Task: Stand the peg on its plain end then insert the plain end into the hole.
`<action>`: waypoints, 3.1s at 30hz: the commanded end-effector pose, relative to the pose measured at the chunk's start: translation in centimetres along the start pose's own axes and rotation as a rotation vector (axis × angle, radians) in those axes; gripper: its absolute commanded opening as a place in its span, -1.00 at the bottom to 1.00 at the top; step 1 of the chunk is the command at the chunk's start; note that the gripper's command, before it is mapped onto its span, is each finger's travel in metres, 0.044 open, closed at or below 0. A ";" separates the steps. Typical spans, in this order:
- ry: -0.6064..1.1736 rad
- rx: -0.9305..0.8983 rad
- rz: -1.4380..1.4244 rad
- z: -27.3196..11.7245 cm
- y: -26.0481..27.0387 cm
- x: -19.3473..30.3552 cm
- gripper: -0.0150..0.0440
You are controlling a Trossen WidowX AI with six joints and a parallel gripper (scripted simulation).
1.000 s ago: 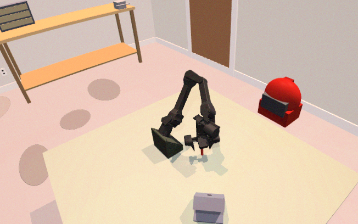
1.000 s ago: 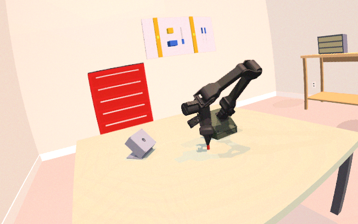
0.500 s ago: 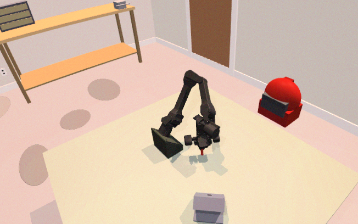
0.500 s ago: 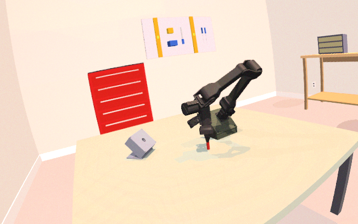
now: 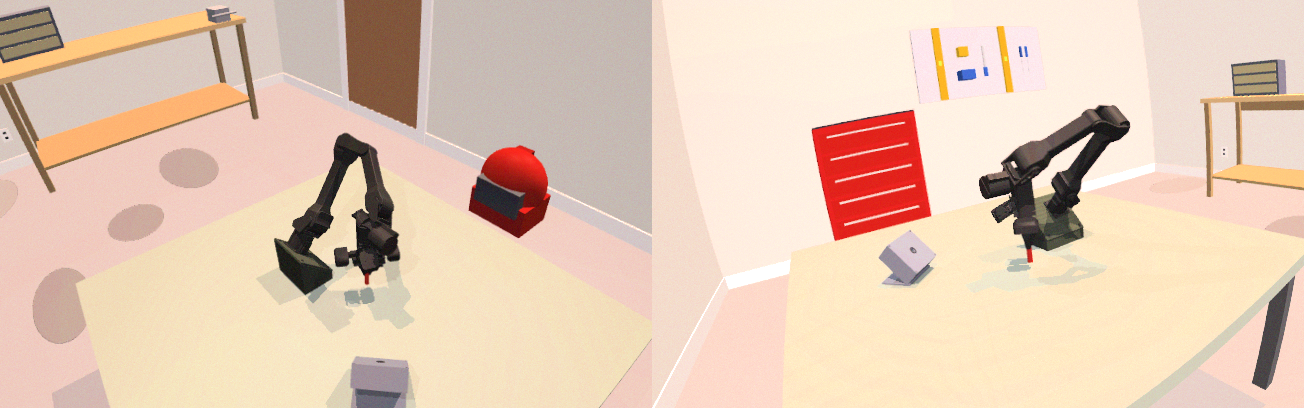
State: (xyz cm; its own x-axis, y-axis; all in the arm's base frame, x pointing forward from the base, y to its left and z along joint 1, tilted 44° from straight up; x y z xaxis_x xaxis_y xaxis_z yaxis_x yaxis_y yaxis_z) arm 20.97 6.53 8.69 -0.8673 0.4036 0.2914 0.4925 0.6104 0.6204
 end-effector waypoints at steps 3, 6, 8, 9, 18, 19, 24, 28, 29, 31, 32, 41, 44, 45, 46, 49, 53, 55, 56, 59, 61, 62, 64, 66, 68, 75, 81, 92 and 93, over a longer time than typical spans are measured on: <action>-0.007 0.005 -0.001 -2.1 -0.1 -0.3 -0.49; -0.006 0.005 0.000 -3.2 -0.1 -0.4 -0.49; -0.005 0.004 0.000 -3.9 -0.1 -0.4 -0.49; -0.005 0.003 0.000 -4.3 -0.1 -0.4 -0.49; -0.004 0.000 0.002 -6.2 -0.1 -0.4 -0.49; -0.007 0.003 0.002 -6.2 -0.1 -0.5 -0.49; -0.037 0.028 0.007 -6.1 -0.4 -1.4 -0.49; -0.065 0.049 0.013 -6.1 -0.6 -2.2 -0.49; -0.072 0.054 0.014 -6.1 -0.7 -2.4 -0.49; -0.087 0.065 0.017 -6.0 -0.8 -2.8 -0.49; -0.094 0.070 0.018 -6.0 -0.8 -3.0 -0.49; -0.164 0.111 0.033 -6.0 -1.2 -5.0 -0.49; -0.188 0.124 0.039 -6.1 -1.3 -5.6 -0.49; -0.197 0.128 0.041 -6.1 -1.4 -5.8 -0.49; -0.205 0.132 0.043 -6.1 -1.4 -6.1 -0.49; -0.230 0.143 0.049 -6.1 -1.5 -6.7 -0.49; -0.265 0.157 0.057 -6.2 -1.6 -7.6 -0.49; -0.283 0.164 0.062 -6.3 -1.6 -8.0 -0.49; -0.292 0.167 0.064 -6.3 -1.7 -8.3 -0.49; -0.319 0.176 0.071 -6.4 -1.7 -8.9 -0.49; -0.338 0.181 0.076 -6.4 -1.7 -9.4 -0.49; -0.347 0.184 0.078 -6.5 -1.7 -9.6 -0.49; -0.365 0.188 0.083 -6.5 -1.8 -10.0 -0.49; -0.384 0.193 0.088 -6.6 -1.8 -10.4 -0.49; -0.403 0.197 0.093 -6.7 -1.8 -10.9 -0.49; -0.472 0.208 0.112 -7.0 -1.8 -12.4 -0.49; -0.532 0.214 0.129 -7.4 -1.7 -13.7 -0.49; -0.644 0.214 0.162 -8.1 -1.4 -16.0 -0.49; -0.655 0.214 0.165 -8.2 -1.4 -16.2 -0.49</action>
State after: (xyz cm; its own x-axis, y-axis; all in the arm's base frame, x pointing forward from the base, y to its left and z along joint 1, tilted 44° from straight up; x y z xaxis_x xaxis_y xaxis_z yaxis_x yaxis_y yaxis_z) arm 33.07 -5.98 9.01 -0.6170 0.7737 -0.1441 0.6651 0.6105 0.4300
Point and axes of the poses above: the point midway between the two fingers, 35 mm back from their tips, its own z axis out along the fingers, its own y axis across the jaws, x = y × z, the point moved 1 cm from there along -z, back along the fingers, and after that the axes turned 7 degrees about -z, right-handed, at the moved point
